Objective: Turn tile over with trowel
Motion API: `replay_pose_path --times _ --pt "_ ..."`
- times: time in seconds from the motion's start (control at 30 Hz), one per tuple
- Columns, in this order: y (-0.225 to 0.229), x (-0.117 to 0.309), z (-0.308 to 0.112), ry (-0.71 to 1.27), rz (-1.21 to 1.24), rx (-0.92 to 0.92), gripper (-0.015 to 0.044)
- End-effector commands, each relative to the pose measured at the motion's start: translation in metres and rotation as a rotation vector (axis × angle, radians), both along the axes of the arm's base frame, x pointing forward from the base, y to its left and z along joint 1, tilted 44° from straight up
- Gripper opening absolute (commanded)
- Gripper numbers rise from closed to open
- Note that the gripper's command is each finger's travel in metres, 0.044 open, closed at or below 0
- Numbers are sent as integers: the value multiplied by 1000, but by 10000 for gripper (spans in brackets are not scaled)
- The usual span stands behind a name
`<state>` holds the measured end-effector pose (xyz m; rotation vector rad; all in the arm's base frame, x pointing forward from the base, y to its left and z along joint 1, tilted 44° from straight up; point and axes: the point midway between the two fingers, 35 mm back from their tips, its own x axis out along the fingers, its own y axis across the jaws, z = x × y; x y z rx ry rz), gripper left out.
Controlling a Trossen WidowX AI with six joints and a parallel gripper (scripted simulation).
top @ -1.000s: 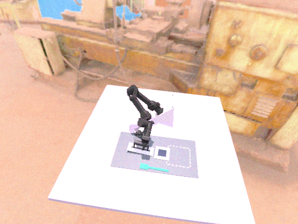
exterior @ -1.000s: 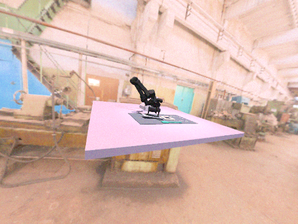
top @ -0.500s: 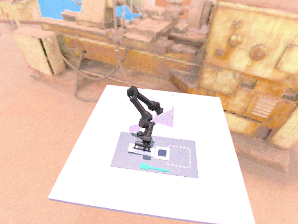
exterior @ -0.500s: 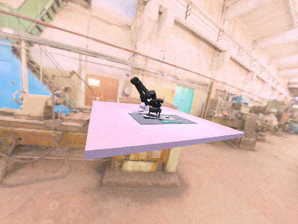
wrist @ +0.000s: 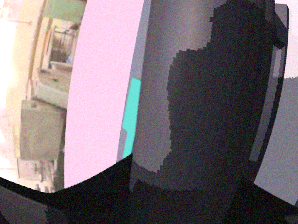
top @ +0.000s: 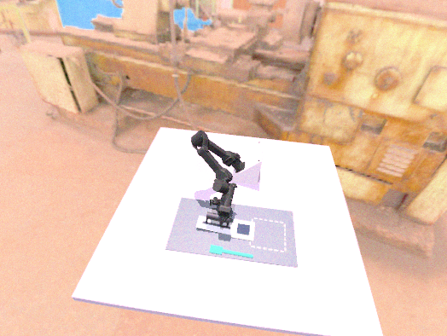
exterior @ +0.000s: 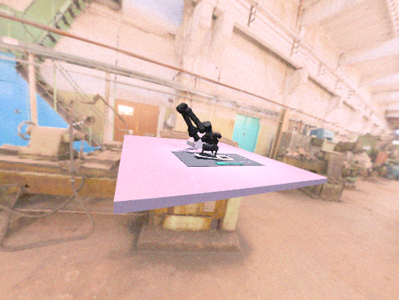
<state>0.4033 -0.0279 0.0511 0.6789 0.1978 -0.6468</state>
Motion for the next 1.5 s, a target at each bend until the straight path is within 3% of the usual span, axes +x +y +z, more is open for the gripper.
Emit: replay_pose_path --times 0.0,0.63,1.03,1.47 --pt "10 0 -9 7 15 7 0" --pt "23 -1 -6 7 19 83 0" --pt "59 -2 6 7 20 113 0" --pt "105 -2 -10 7 20 116 0"
